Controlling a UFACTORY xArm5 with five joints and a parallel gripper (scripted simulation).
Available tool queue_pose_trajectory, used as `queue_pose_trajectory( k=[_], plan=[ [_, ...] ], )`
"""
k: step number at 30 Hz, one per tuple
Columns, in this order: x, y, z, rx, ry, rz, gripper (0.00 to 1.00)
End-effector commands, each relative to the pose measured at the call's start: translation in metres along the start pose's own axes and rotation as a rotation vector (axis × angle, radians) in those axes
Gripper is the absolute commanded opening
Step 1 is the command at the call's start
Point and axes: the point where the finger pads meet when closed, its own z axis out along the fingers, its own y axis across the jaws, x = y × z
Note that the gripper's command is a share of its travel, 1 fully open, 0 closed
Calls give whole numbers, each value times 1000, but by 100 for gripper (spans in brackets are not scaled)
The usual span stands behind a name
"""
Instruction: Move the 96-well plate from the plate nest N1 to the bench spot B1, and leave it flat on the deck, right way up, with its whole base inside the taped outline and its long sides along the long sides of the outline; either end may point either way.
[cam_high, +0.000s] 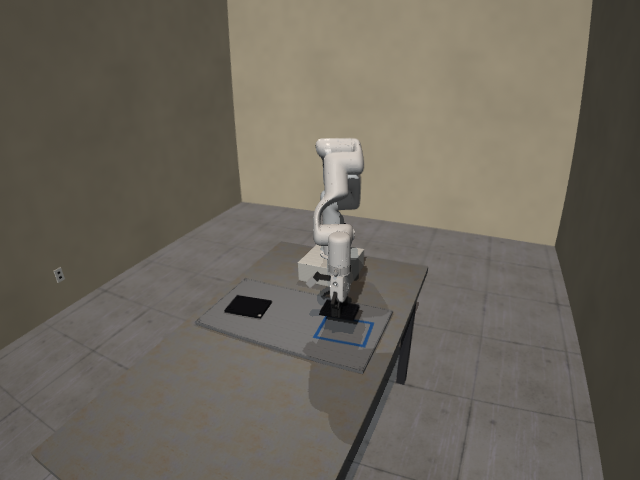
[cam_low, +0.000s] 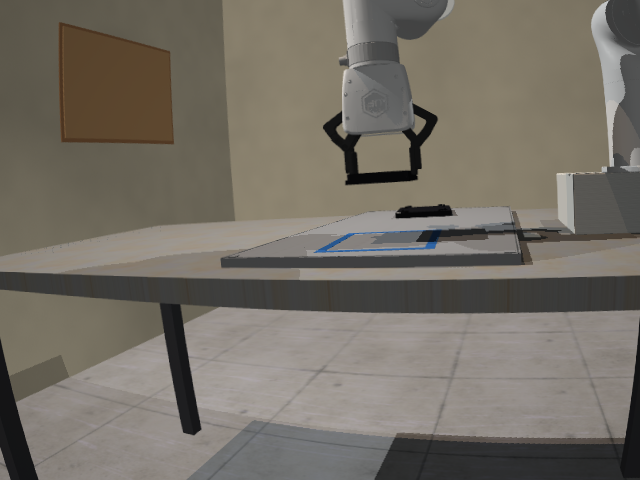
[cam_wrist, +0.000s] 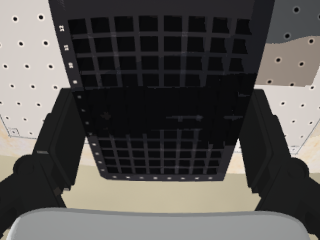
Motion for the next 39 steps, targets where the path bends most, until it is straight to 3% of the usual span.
queue_pose_trajectory(
  k=[1, 6, 39],
  plan=[
    [-10, -2, -1, 3, -1, 0, 0],
    [-22, -3, -1, 3, -1, 0, 0],
    [-20, -3, -1, 3, -1, 0, 0]
  ],
)
